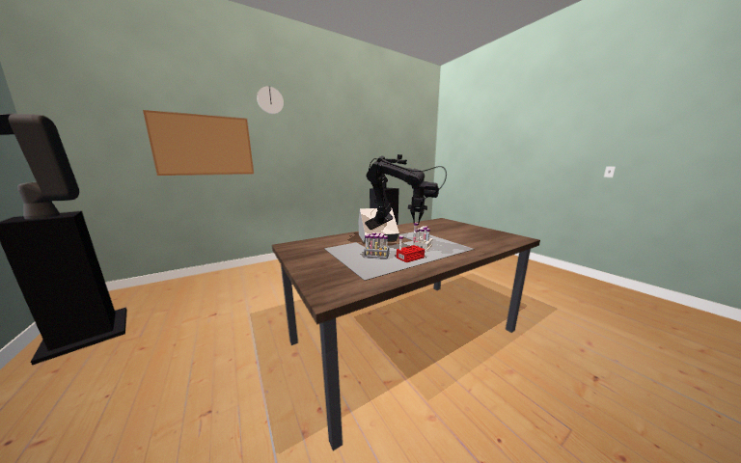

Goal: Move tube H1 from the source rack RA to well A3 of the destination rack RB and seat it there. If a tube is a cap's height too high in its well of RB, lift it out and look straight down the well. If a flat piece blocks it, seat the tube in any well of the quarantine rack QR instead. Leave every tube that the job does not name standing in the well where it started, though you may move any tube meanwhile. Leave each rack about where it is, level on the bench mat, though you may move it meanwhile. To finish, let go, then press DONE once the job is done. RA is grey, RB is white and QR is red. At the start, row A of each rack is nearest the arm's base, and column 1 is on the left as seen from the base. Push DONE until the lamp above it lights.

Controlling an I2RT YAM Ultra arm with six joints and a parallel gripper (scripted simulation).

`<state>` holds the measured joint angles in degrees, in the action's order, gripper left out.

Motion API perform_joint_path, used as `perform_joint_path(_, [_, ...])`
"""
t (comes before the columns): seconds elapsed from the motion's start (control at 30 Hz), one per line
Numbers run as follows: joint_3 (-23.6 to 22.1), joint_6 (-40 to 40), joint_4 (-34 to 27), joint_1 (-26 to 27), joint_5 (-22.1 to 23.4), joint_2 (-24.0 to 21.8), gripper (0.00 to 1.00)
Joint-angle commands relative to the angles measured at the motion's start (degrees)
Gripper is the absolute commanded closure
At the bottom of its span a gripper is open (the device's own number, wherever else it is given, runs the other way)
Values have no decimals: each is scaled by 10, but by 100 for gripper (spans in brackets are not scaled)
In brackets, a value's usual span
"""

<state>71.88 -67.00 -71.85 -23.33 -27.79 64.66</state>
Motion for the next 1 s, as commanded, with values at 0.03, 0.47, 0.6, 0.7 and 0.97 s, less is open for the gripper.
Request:
perform_joint_path(0.03, [-18, -19, -7, -17, -15, -35, 100])
perform_joint_path(0.47, [-58, -43, -12, -41, -26, -69, 100])
perform_joint_path(0.6, [-72, -53, -15, -50, -29, -81, 100])
perform_joint_path(0.7, [-79, -58, -17, -55, -32, -87, 100])
perform_joint_path(0.97, [-102, -77, -24, -73, -39, -107, 100])
